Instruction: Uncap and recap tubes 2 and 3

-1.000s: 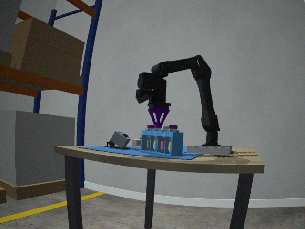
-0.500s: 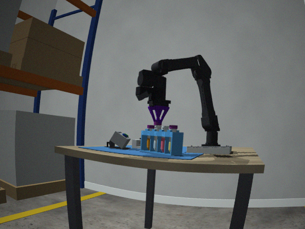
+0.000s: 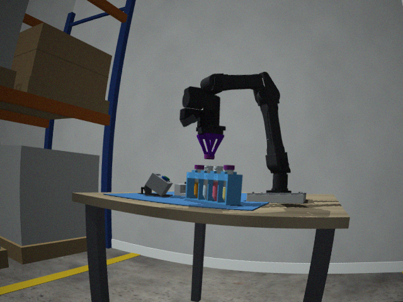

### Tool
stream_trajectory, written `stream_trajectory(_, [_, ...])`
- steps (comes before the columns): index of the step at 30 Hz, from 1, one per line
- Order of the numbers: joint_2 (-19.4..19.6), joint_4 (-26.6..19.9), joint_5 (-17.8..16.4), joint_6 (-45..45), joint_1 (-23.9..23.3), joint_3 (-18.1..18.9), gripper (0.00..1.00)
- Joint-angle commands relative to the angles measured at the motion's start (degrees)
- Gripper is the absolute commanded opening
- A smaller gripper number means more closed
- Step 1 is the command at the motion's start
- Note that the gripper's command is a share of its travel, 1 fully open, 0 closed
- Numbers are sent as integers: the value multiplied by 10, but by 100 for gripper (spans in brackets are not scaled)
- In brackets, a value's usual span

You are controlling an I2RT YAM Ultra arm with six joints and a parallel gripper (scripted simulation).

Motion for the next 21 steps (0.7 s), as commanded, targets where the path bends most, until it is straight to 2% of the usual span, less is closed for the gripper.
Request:
stream_trajectory(1, [-28,-4,2,107,-44,-13,0])
stream_trajectory(3, [-28,-4,2,107,-44,-13,0])
stream_trajectory(7, [-50,-2,2,227,-104,-33,0])
stream_trajectory(12, [-62,-1,3,335,-151,-44,0])
stream_trajectory(18, [-73,-1,2,251,-247,-49,0])
stream_trajectory(20, [-73,-1,2,251,-247,-49,0])
stream_trajectory(21, [-73,-1,2,235,-263,-48,0])
